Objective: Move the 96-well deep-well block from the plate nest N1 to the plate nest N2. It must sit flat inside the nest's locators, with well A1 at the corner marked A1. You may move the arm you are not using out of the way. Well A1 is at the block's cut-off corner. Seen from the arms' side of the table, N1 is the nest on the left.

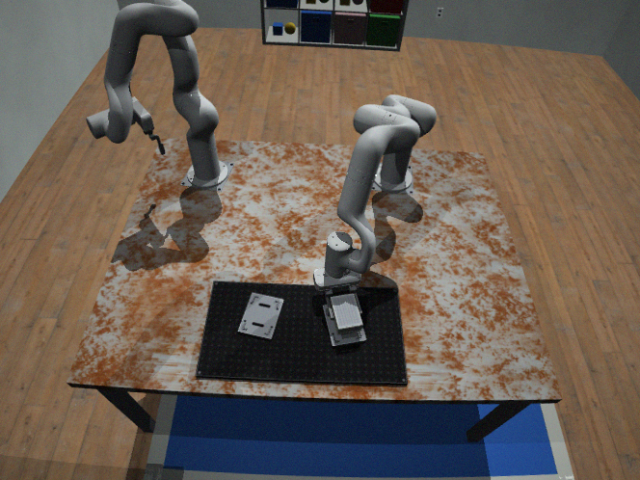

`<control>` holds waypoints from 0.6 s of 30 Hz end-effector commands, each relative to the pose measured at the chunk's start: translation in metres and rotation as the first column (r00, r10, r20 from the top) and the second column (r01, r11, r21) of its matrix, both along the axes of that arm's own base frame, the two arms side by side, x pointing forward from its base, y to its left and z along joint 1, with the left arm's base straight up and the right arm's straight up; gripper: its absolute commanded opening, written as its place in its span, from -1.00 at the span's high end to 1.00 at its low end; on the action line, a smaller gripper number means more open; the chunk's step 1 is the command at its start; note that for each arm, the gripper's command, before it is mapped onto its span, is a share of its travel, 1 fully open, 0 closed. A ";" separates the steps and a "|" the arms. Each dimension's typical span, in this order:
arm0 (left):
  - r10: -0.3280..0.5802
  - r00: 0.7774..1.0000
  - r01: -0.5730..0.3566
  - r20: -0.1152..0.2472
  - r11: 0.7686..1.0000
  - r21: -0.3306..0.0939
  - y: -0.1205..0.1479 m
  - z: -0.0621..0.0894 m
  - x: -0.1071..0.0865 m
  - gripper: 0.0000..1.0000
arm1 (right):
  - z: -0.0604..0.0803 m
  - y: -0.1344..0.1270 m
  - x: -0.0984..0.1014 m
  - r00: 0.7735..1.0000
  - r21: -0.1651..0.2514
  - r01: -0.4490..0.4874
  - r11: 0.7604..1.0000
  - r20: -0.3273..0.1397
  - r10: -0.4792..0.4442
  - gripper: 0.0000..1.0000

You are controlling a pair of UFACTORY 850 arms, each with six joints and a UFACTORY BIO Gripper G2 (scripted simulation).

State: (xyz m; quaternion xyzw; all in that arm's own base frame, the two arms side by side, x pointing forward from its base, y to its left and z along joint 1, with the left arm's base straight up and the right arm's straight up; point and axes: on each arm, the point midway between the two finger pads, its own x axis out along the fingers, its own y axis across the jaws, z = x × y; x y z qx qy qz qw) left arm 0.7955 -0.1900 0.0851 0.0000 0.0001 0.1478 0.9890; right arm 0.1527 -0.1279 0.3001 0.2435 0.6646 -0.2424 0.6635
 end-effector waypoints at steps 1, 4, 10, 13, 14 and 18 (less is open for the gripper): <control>0.000 1.000 0.000 0.002 1.000 -0.001 0.000 0.009 0.001 1.00 | 0.000 0.000 0.000 1.000 -0.001 0.000 1.000 0.001 0.000 -1.00; 0.000 1.000 0.000 0.002 1.000 -0.001 0.000 0.014 0.001 1.00 | 0.000 0.000 0.000 1.000 -0.001 0.000 1.000 0.001 0.000 -1.00; 0.000 1.000 0.000 0.002 1.000 -0.001 0.000 0.020 0.001 1.00 | 0.000 0.000 0.000 1.000 -0.001 0.000 1.000 0.001 0.000 -1.00; 0.000 1.000 0.000 0.002 1.000 -0.001 0.000 0.025 0.001 1.00 | 0.000 0.000 0.000 1.000 -0.001 0.000 1.000 0.001 0.000 -1.00; 0.000 1.000 0.000 0.002 1.000 -0.001 0.000 0.027 0.001 1.00 | 0.000 0.000 0.000 1.000 -0.001 0.000 1.000 0.001 0.000 -1.00; 0.000 1.000 0.000 0.002 1.000 -0.001 0.000 0.034 0.001 1.00 | 0.000 0.000 0.000 1.000 -0.001 0.000 1.000 0.001 0.000 -1.00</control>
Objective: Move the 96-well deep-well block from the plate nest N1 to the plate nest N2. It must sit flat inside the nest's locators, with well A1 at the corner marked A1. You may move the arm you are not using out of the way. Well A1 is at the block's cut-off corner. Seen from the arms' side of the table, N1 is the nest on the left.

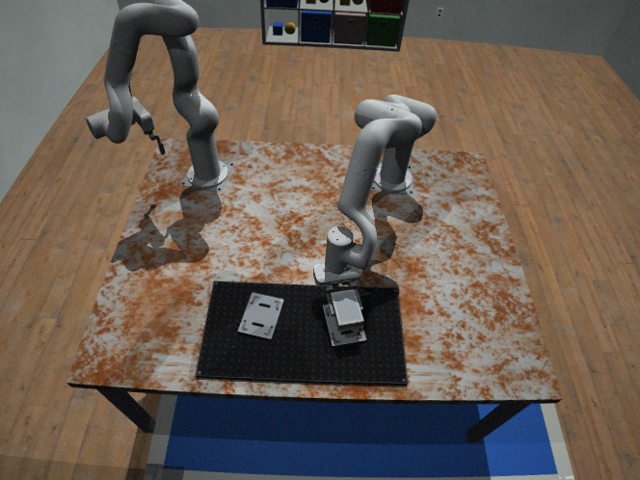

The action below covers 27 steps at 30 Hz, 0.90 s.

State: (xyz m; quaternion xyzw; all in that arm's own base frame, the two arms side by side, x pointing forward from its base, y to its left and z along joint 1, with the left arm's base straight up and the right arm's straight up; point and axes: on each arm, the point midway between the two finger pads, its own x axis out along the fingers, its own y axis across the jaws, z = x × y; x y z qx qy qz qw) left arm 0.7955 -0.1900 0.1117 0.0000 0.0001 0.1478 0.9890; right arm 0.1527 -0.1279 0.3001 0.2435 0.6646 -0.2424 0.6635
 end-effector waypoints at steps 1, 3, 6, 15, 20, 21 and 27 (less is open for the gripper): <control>0.000 1.000 0.000 0.002 1.000 -0.001 0.000 0.009 0.001 1.00 | 0.000 0.000 0.000 1.000 -0.001 0.000 1.000 0.001 0.000 -1.00; 0.000 1.000 0.000 0.002 1.000 -0.001 0.000 0.012 0.001 1.00 | 0.000 0.000 0.000 1.000 -0.001 0.000 1.000 0.001 0.000 -1.00; 0.000 1.000 0.000 0.002 1.000 -0.001 0.000 0.012 0.001 1.00 | 0.000 0.000 0.000 1.000 -0.001 0.000 1.000 0.001 0.000 -1.00; 0.000 1.000 0.000 0.002 1.000 -0.001 0.000 0.012 0.001 1.00 | 0.000 0.000 0.000 1.000 -0.001 0.000 1.000 0.001 0.000 -1.00; -0.100 0.995 0.100 0.002 0.995 -0.001 -0.010 0.012 0.001 1.00 | 0.000 0.000 0.000 1.000 -0.001 0.000 1.000 0.001 0.000 -1.00; -0.133 0.991 0.133 0.002 0.991 0.000 -0.014 0.012 0.001 1.00 | 0.000 0.000 0.000 1.000 -0.001 0.000 1.000 0.001 0.000 -1.00; -0.264 0.965 0.264 0.003 0.965 0.000 -0.027 0.012 0.001 1.00 | 0.000 0.000 0.000 1.000 -0.001 0.000 1.000 0.001 0.000 -1.00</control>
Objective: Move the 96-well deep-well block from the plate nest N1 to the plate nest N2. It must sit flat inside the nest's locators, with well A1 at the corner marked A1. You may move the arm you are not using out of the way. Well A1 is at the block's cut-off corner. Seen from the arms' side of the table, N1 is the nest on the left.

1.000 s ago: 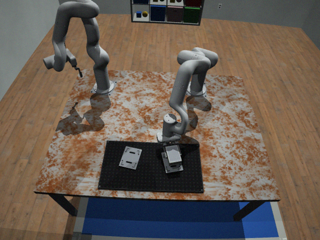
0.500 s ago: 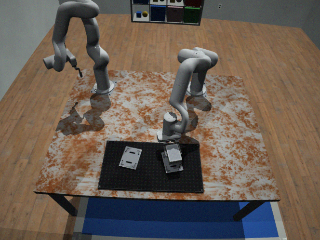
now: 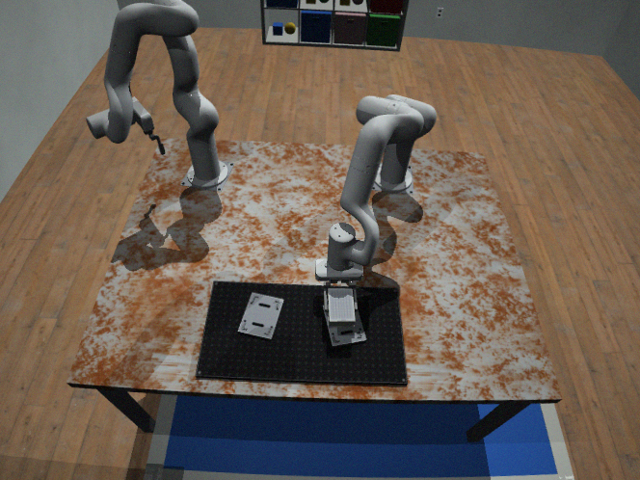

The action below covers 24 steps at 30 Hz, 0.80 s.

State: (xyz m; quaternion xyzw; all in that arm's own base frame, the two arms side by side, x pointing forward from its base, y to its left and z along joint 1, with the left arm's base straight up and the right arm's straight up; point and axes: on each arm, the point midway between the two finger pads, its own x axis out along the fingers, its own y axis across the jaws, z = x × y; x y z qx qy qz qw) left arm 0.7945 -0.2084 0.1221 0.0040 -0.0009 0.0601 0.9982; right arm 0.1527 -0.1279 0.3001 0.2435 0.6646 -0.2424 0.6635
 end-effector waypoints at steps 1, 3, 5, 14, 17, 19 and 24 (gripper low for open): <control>-0.123 0.992 0.123 0.001 0.992 -0.009 -0.012 0.002 0.002 1.00 | 0.000 0.000 0.000 1.000 -0.001 0.000 1.000 0.001 0.000 -1.00; -0.189 0.982 0.189 0.001 0.982 -0.008 -0.018 0.002 0.002 1.00 | 0.000 0.000 0.000 1.000 -0.001 0.000 1.000 0.001 0.000 -1.00; -0.246 0.969 0.246 0.001 0.969 -0.008 -0.025 0.002 0.002 1.00 | 0.000 0.000 0.000 1.000 -0.001 0.000 1.000 0.001 0.000 -1.00; -0.246 0.969 0.246 0.001 0.969 -0.008 -0.052 0.002 0.003 1.00 | 0.000 0.000 0.000 1.000 -0.001 0.000 1.000 0.001 0.000 -1.00; -0.246 0.969 0.246 0.001 0.969 -0.008 -0.058 0.002 0.003 1.00 | 0.000 0.000 0.000 1.000 -0.001 0.000 1.000 0.001 0.000 -1.00; -0.246 0.969 0.246 0.001 0.969 -0.008 -0.065 0.002 0.003 1.00 | 0.000 0.000 0.000 1.000 -0.001 0.000 1.000 0.001 0.000 -1.00; -0.246 0.969 0.246 0.001 0.969 -0.008 -0.082 0.002 0.003 1.00 | 0.000 0.000 0.000 1.000 -0.001 0.000 1.000 0.001 0.000 -1.00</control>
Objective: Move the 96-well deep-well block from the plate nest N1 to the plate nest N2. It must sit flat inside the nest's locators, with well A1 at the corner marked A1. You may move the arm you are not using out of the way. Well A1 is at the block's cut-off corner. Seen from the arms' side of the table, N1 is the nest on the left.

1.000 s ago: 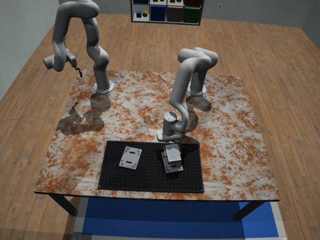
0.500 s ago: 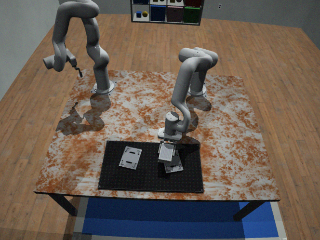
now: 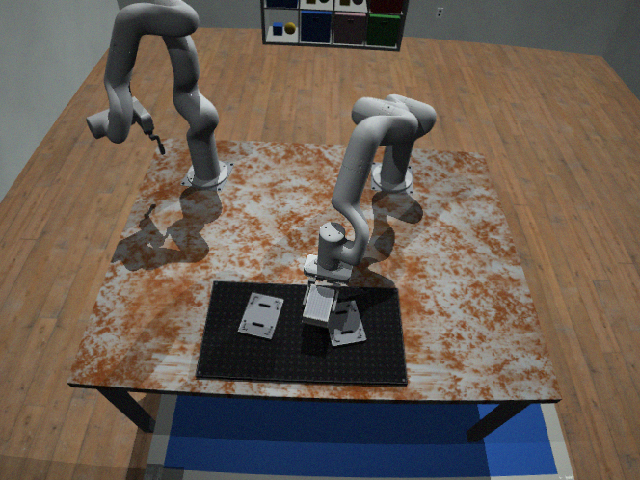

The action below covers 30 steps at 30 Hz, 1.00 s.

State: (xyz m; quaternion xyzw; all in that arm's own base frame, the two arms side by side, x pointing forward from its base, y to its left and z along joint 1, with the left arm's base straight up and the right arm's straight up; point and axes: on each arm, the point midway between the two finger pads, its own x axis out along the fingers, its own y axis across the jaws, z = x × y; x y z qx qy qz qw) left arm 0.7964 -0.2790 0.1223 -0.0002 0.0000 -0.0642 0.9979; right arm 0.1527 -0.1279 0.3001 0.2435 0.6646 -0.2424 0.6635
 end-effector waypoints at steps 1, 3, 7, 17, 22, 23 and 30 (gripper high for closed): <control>0.000 1.000 0.000 0.002 1.000 -0.001 -0.015 0.002 0.001 1.00 | 0.000 0.000 0.000 1.000 -0.001 0.000 1.000 0.001 0.000 -1.00; 0.000 1.000 0.000 0.002 1.000 -0.001 -0.021 0.002 0.001 1.00 | 0.000 0.000 0.000 1.000 -0.001 0.000 1.000 0.001 0.000 -1.00; 0.000 1.000 0.000 0.002 1.000 -0.001 -0.031 0.002 0.002 1.00 | 0.000 0.000 0.000 1.000 -0.001 0.000 1.000 0.001 0.000 -1.00; 0.000 1.000 0.000 0.002 1.000 -0.001 -0.061 0.002 0.002 1.00 | 0.000 0.000 0.000 1.000 -0.001 0.000 1.000 0.001 0.000 -1.00; 0.000 1.000 0.000 0.002 1.000 -0.001 -0.078 0.002 0.002 1.00 | 0.000 0.000 0.000 1.000 -0.001 0.000 1.000 0.001 0.000 -1.00; 0.000 1.000 0.000 0.002 1.000 -0.001 -0.081 0.002 0.002 1.00 | 0.000 0.000 0.000 1.000 -0.001 0.000 1.000 0.001 0.000 -1.00; 0.000 1.000 0.000 0.002 1.000 -0.001 -0.098 0.002 0.003 1.00 | 0.000 0.000 0.000 1.000 -0.001 0.000 1.000 0.001 0.000 -1.00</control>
